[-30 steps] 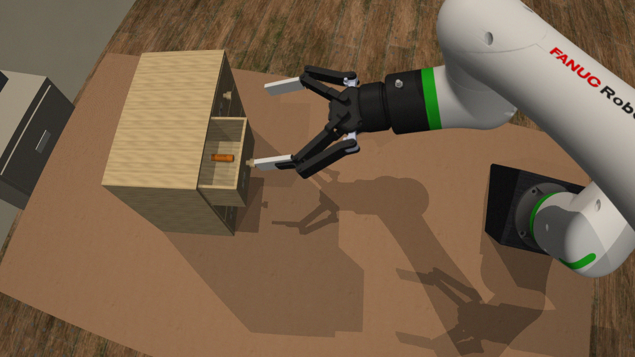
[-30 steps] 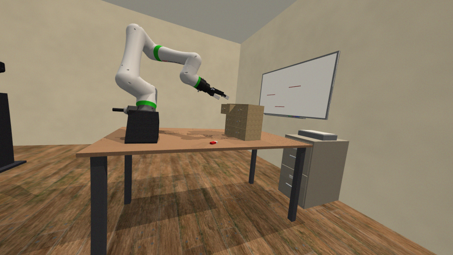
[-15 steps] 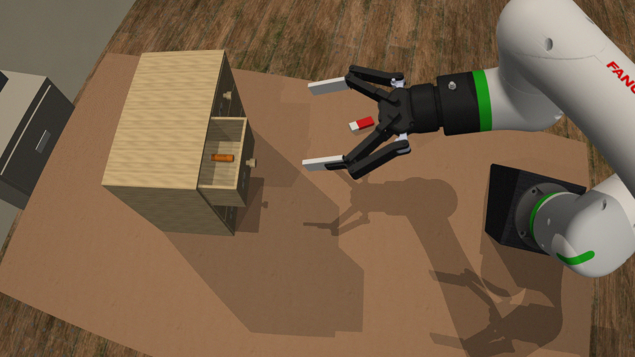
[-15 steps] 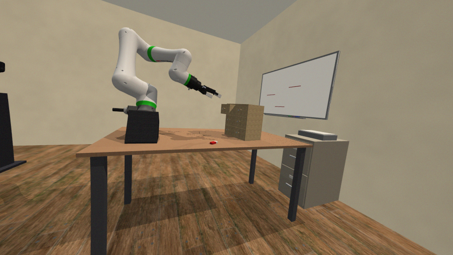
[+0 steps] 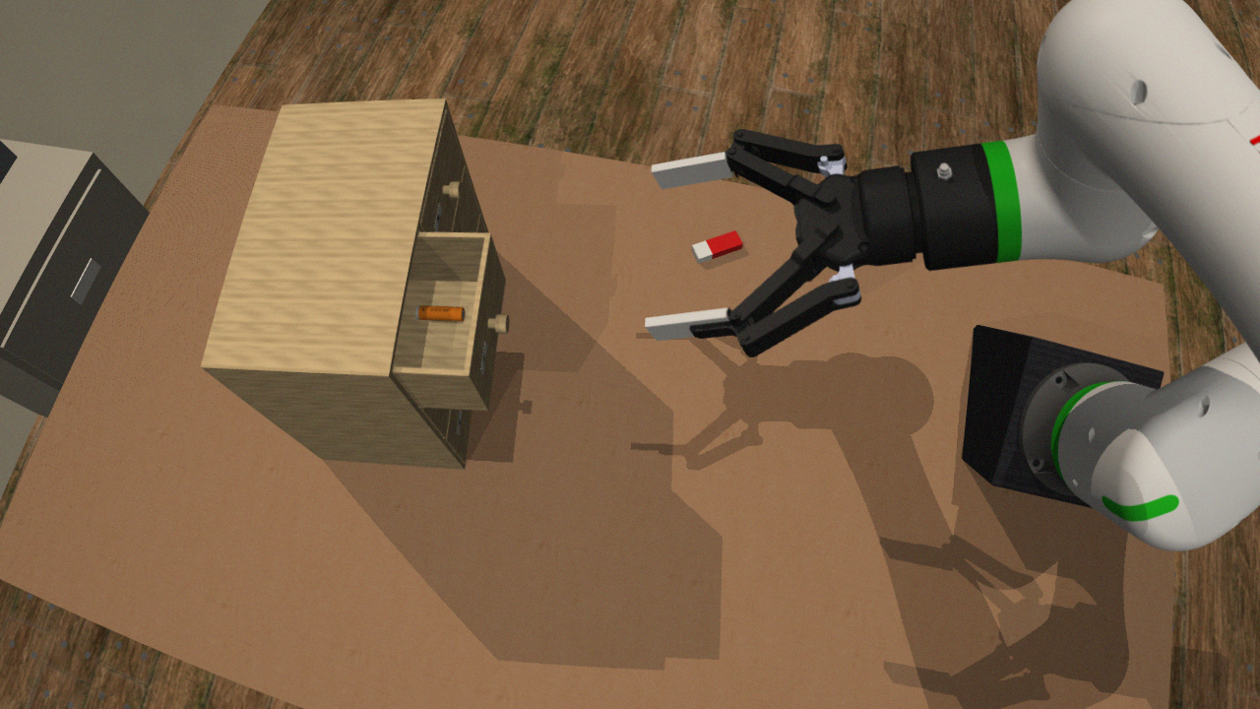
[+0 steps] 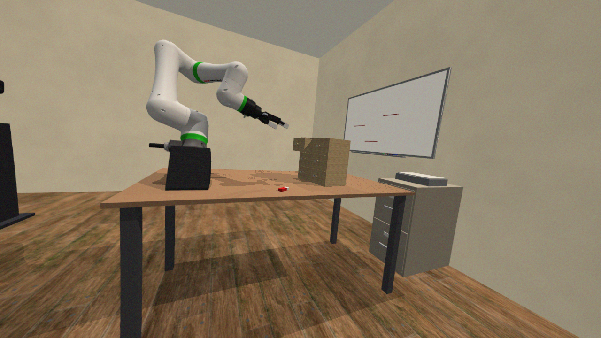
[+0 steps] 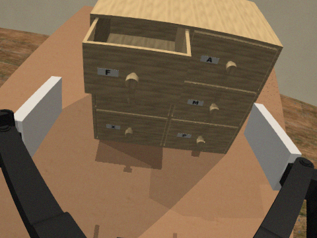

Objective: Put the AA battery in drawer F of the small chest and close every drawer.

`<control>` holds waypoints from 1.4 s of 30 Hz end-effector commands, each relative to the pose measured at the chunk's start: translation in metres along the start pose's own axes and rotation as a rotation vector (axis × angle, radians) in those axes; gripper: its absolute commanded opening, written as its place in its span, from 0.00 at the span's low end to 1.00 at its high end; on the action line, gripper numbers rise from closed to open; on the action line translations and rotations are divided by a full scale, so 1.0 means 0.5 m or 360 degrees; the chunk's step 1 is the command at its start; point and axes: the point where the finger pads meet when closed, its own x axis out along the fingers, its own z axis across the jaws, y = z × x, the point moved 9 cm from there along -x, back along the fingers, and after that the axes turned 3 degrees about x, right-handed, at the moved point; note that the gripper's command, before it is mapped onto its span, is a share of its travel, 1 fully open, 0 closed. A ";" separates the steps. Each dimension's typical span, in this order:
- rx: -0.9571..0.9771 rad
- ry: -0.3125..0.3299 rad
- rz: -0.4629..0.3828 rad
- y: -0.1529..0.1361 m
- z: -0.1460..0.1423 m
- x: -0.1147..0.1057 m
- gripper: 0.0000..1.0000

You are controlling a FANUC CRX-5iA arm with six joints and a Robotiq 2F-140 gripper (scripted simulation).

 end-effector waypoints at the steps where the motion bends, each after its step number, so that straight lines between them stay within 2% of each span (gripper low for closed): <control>1: -0.0001 0.0000 0.0001 0.000 0.000 -0.001 1.00; 17: 0.0000 -0.0001 -0.0036 0.005 0.000 -0.002 1.00; 22: 0.0000 -0.0005 -0.0098 0.015 -0.001 -0.003 1.00; 32: 0.0000 -0.0018 -0.0347 0.052 -0.003 -0.002 1.00; 34: 0.0000 -0.0018 -0.0347 0.052 -0.003 -0.002 1.00; 42: 0.0000 -0.0036 -0.0680 0.101 -0.005 0.005 1.00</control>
